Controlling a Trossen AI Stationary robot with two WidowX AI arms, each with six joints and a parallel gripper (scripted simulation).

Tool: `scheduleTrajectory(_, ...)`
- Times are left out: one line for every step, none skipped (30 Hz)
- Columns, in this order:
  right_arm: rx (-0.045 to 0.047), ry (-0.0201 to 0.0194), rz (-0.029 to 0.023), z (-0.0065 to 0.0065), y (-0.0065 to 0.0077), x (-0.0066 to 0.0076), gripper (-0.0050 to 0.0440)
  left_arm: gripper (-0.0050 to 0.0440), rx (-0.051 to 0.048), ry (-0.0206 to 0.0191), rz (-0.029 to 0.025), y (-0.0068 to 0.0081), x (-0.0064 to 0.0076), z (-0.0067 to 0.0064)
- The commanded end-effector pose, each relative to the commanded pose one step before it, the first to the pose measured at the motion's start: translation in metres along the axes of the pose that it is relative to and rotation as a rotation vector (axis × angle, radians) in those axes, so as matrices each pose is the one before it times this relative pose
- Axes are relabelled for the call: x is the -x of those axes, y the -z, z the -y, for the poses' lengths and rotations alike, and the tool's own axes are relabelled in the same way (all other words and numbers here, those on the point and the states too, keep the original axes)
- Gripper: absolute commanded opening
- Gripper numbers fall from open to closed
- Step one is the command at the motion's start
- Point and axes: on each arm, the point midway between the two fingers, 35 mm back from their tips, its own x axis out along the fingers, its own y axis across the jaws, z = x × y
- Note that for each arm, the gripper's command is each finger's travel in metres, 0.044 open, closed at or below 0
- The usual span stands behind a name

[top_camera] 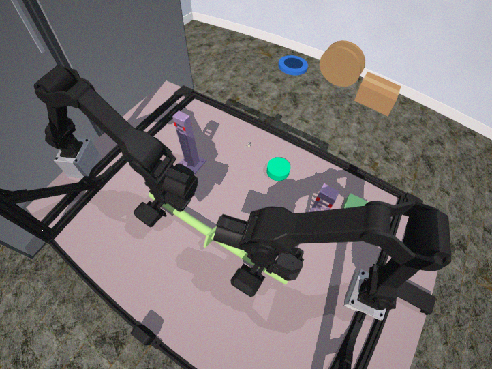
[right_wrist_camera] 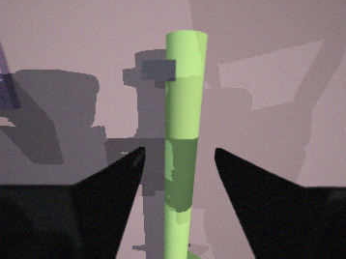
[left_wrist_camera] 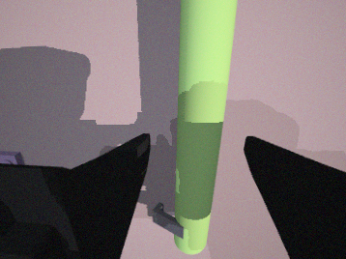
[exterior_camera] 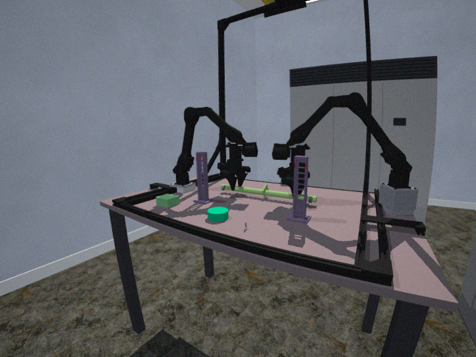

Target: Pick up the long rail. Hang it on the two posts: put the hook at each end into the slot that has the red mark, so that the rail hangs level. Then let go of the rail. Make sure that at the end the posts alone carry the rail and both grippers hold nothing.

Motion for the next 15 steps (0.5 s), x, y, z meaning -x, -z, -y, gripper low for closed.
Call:
scheduleTrajectory(0.00022,-0.00083,-0.00017,-0.00002,-0.00001,-0.00001,0.0336,0.0336,0.00036,-0.00043,-0.00011,0.00001,-0.00002,0.00000)
scheduleTrajectory(0.00000,0.00000,0.00000,0.00000,0.00000,0.00000,0.0360,0.0360,0.00000,0.00000,0.00000,0.00000,0.00000,0.00000)
scheduleTrajectory(0.00000,0.00000,0.00000,0.00000,0.00000,0.00000,0.0384,0.0384,0.00000,0.00000,0.00000,0.00000,0.00000,0.00000)
scheduleTrajectory(0.00000,0.00000,0.00000,0.00000,0.00000,0.00000,0.0408,0.0408,0.00000,0.00000,0.00000,0.00000,0.00000,0.00000)
scheduleTrajectory(0.00000,0.00000,0.00000,0.00000,0.00000,0.00000,0.0432,0.0432,0.00000,0.00000,0.00000,0.00000,0.00000,0.00000)
scheduleTrajectory(0.00000,0.00000,0.00000,0.00000,0.00000,0.00000,0.0440,0.0440,0.00000,0.00000,0.00000,0.00000,0.00000,0.00000)
scheduleTrajectory(0.00000,0.00000,0.00000,0.00000,0.00000,0.00000,0.0440,0.0440,0.00000,0.00000,0.00000,0.00000,0.00000,0.00000)
scheduleTrajectory(0.00000,0.00000,0.00000,0.00000,0.00000,0.00000,0.0440,0.0440,0.00000,0.00000,0.00000,0.00000,0.00000,0.00000)
scheduleTrajectory(0.00000,0.00000,0.00000,0.00000,-0.00002,0.00107,0.0440,0.0440,0.00000,0.00000,0.00000,-0.00001,0.00110,0.00001)
scheduleTrajectory(0.00000,0.00000,0.00000,0.00000,-0.00008,0.00322,0.0440,0.0440,0.00000,0.00000,0.00000,-0.00001,0.00331,0.00002)
scheduleTrajectory(0.00000,0.00000,0.00000,-0.00003,-0.00022,0.00538,0.0440,0.0440,0.00000,0.00000,0.00000,0.00006,0.00553,0.00004)
scheduleTrajectory(0.00000,0.00000,0.00000,-0.00007,-0.00043,0.00687,0.0440,0.0440,0.00000,0.00000,0.00000,0.00020,0.00705,0.00007)
scheduleTrajectory(0.00000,0.00000,0.00000,-0.00012,-0.00060,0.00691,0.0440,0.0440,0.00000,0.00000,0.00000,0.00034,0.00707,0.00009)
scheduleTrajectory(0.00000,0.00000,0.00000,-0.00013,-0.00060,0.00545,0.0440,0.0440,0.00000,0.00000,0.00000,0.00036,0.00557,0.00009)
scheduleTrajectory(0.00000,0.00000,0.00000,-0.00009,-0.00041,0.00328,0.0440,0.0440,0.00000,0.00000,0.00000,0.00026,0.00335,0.00006)
